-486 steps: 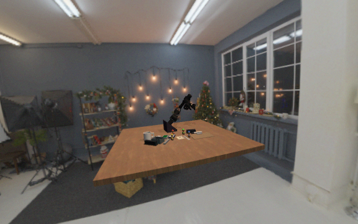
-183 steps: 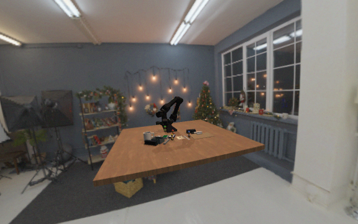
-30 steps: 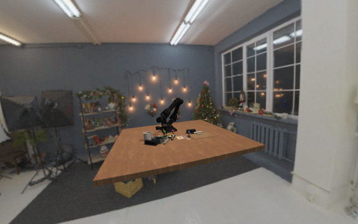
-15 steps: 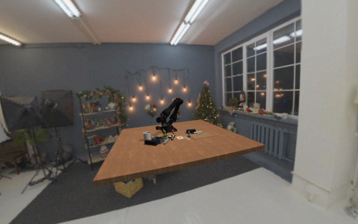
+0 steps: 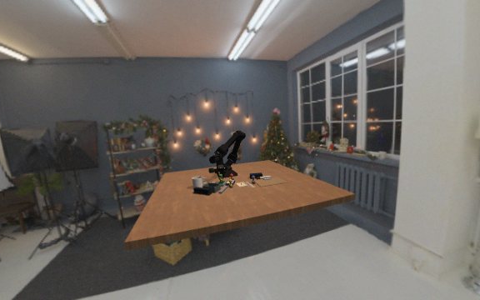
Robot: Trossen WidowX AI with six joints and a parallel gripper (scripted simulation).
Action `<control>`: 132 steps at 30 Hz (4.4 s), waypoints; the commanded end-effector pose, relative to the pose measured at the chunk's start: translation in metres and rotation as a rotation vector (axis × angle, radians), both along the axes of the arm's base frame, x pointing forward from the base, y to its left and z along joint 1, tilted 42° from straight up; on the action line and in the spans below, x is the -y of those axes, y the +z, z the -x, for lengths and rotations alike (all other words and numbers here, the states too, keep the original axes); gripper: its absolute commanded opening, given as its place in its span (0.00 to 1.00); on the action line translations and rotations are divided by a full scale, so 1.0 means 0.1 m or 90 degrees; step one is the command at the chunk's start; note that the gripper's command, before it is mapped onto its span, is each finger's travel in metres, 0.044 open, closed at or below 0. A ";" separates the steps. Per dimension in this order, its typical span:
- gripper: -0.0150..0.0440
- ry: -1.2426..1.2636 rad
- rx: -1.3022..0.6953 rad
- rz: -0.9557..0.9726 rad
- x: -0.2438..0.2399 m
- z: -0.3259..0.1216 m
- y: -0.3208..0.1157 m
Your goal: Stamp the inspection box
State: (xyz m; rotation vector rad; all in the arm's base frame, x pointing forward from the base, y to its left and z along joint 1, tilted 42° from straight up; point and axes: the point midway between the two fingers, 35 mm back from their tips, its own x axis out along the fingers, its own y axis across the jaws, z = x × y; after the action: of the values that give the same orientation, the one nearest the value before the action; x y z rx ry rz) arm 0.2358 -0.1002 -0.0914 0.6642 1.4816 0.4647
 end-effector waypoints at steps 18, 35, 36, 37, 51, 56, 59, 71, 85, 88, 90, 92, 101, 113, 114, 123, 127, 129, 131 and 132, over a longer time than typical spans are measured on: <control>0.25 0.002 0.003 0.005 0.24 0.00 0.24; 0.25 0.031 0.029 0.016 0.14 -0.30 0.58; 0.25 0.035 0.033 0.017 0.11 -0.35 0.61; 0.25 0.040 0.038 0.017 0.07 -0.39 0.65; 0.25 0.109 0.102 0.014 -0.58 -0.90 1.24; 0.25 0.128 0.117 0.008 -0.78 -0.99 1.40; 0.25 0.128 0.117 0.008 -0.78 -0.99 1.39; 0.25 0.127 0.117 0.008 -0.83 -1.00 1.33; 0.25 0.127 0.117 0.008 -0.89 -1.01 1.26; 0.25 0.126 0.116 0.008 -0.91 -1.02 1.25; 0.25 0.126 0.116 0.008 -0.91 -1.02 1.24; 0.25 0.126 0.116 0.008 -0.92 -1.02 1.23; 0.25 0.126 0.116 0.007 -0.96 -1.02 1.18; 0.25 0.125 0.116 0.007 -1.02 -1.03 1.12; 0.25 0.125 0.116 0.007 -1.02 -1.03 1.12; 0.25 0.125 0.116 0.006 -1.06 -1.03 1.07; 0.25 0.125 0.115 0.006 -1.08 -1.03 1.06; 0.25 0.125 0.115 0.006 -1.09 -1.03 1.05; 0.25 0.125 0.115 0.006 -1.10 -1.03 1.04; 0.25 0.125 0.115 0.006 -1.10 -1.03 1.03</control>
State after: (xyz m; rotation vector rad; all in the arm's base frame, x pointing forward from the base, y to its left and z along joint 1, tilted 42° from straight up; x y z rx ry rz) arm 0.3402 0.0082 0.0136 0.4504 1.3785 0.6510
